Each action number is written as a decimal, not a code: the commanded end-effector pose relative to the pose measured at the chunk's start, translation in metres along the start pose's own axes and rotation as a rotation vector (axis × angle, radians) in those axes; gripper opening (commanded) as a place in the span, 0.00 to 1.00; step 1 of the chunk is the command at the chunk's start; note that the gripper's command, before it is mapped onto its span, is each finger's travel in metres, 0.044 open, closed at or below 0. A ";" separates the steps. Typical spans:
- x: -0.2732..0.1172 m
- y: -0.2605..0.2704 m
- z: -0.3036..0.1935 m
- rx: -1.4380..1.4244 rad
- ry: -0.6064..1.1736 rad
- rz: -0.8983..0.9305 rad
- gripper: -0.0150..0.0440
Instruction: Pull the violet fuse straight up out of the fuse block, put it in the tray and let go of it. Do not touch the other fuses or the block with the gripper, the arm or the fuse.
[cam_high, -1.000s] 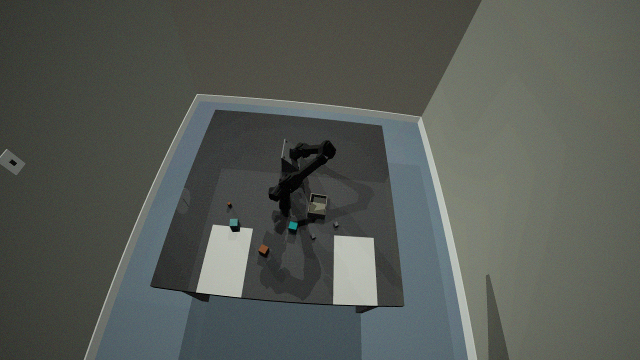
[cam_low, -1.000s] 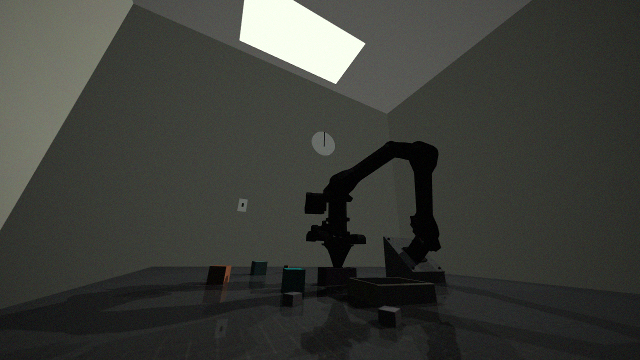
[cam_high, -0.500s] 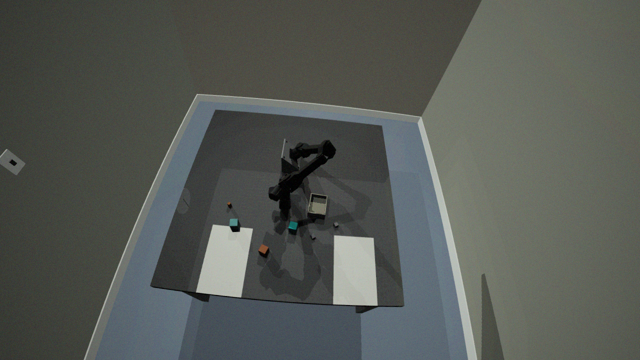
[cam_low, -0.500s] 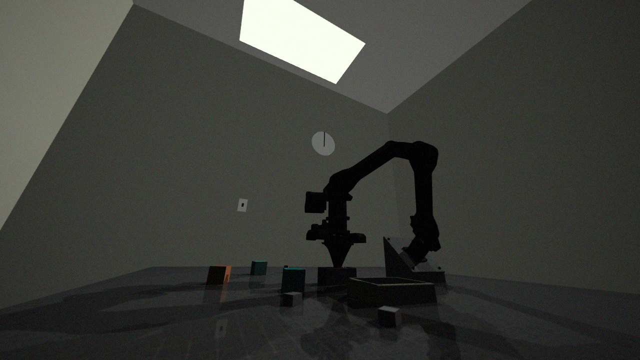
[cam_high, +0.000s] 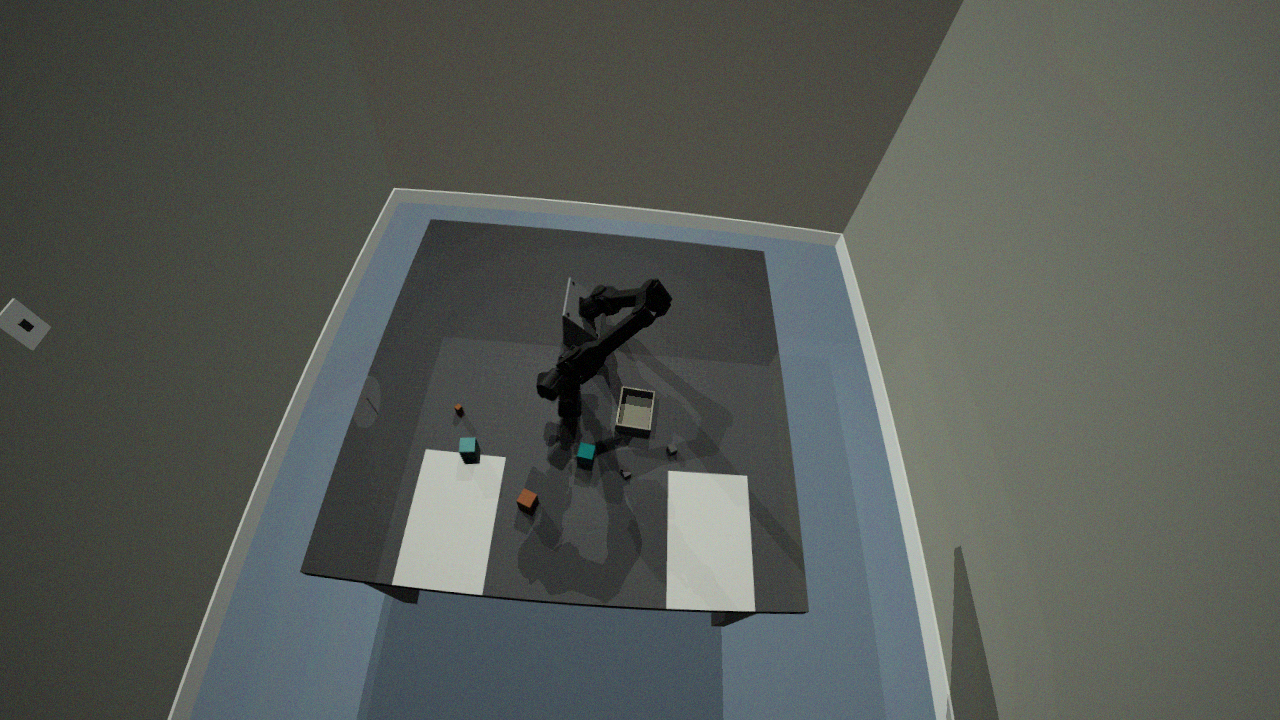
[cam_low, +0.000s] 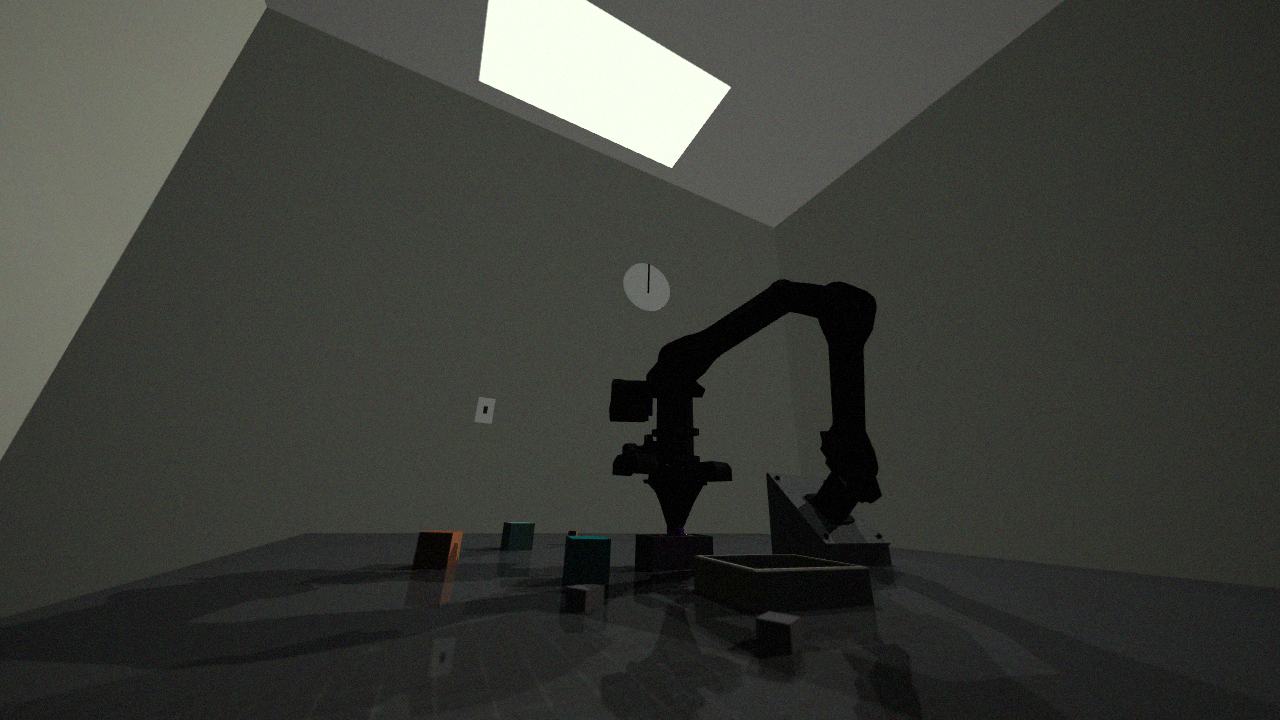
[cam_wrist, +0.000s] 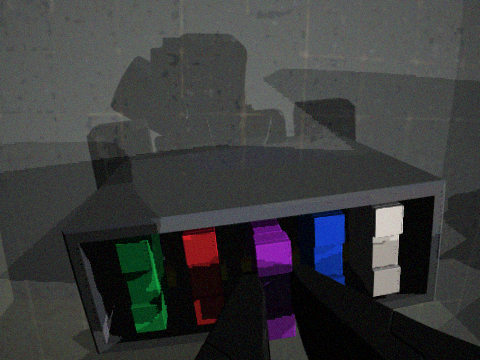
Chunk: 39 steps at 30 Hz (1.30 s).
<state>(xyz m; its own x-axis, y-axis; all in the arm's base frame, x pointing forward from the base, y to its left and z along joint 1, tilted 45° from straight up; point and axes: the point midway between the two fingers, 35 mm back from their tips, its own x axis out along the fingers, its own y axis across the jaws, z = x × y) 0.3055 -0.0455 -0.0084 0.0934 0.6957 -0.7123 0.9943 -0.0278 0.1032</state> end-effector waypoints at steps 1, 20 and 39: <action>-0.003 0.001 0.001 -0.005 -0.003 0.002 0.25; -0.012 0.000 0.001 -0.003 -0.003 0.003 0.25; -0.022 0.000 0.001 -0.002 -0.002 0.003 0.25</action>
<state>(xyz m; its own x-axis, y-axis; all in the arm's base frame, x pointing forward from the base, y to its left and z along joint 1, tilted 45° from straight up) 0.3037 -0.0590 0.0055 0.0956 0.6970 -0.7106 0.9942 -0.0319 0.1024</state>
